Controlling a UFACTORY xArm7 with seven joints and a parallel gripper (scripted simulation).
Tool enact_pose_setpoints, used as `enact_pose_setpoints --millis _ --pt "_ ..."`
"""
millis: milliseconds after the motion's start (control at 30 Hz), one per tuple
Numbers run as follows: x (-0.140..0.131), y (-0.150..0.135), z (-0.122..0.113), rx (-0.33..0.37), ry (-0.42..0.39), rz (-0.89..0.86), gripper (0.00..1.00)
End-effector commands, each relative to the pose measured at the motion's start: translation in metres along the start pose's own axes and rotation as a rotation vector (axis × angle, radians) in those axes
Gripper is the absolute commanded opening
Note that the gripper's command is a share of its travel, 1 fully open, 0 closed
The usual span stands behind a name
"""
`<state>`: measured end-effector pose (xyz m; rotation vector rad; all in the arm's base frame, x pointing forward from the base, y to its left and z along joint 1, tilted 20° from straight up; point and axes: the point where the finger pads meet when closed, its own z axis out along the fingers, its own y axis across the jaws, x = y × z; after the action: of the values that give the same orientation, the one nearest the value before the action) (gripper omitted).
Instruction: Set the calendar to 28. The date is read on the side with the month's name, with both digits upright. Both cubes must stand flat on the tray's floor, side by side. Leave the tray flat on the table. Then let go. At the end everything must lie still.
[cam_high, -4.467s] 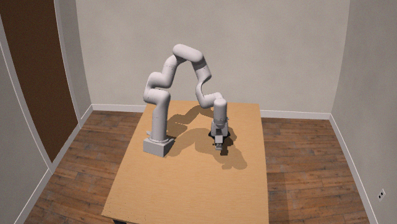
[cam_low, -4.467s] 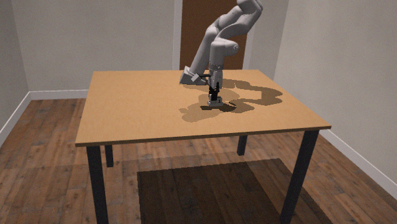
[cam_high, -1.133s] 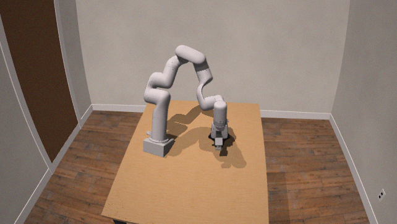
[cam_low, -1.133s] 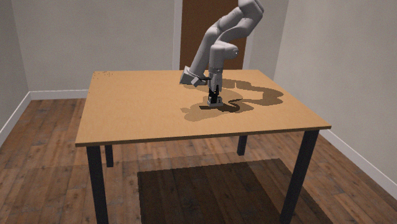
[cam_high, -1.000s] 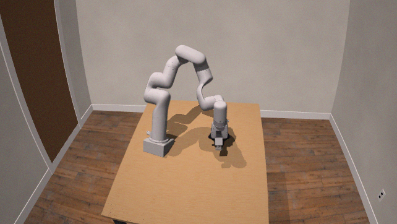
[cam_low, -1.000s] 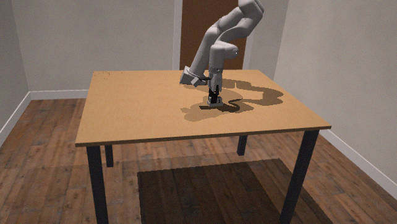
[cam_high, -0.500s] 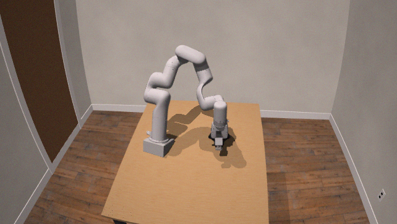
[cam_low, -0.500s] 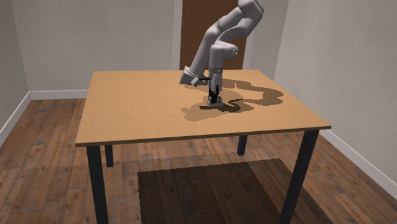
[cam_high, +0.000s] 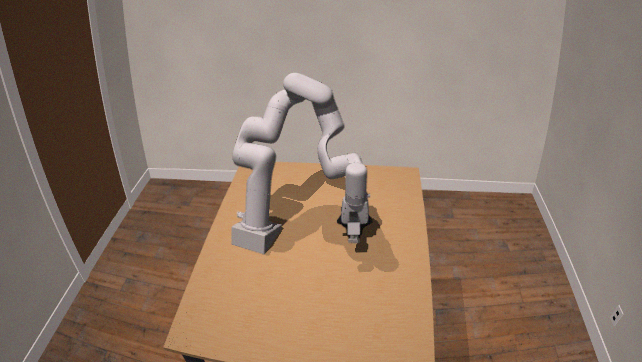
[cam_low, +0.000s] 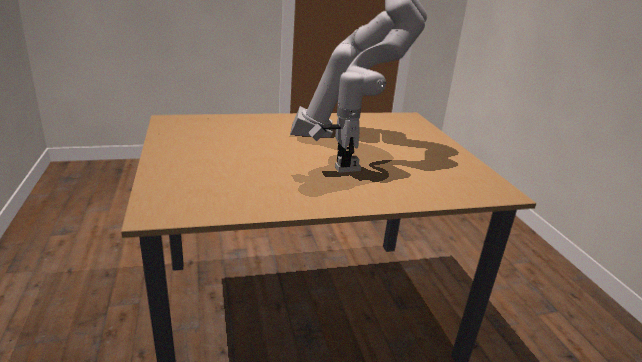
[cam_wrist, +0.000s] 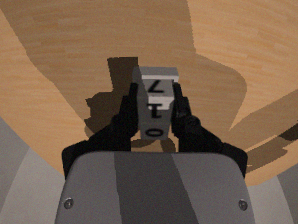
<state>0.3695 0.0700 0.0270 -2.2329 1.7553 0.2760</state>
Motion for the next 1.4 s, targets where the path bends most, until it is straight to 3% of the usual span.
enact_pose_setpoints --millis 0,100,333,833,1200,1367 --pt "0.001 -0.001 -0.001 0.003 0.001 0.001 0.37" --pt "0.001 -0.001 -0.001 0.003 0.001 0.001 0.37" --pt "0.001 -0.001 -0.001 0.003 0.001 0.001 0.49" --pt "0.001 -0.001 -0.004 0.003 0.001 0.001 0.49" --pt "0.001 -0.001 -0.039 0.003 0.001 0.001 0.49" --pt "0.001 -0.001 -0.066 0.003 0.001 0.001 0.49"
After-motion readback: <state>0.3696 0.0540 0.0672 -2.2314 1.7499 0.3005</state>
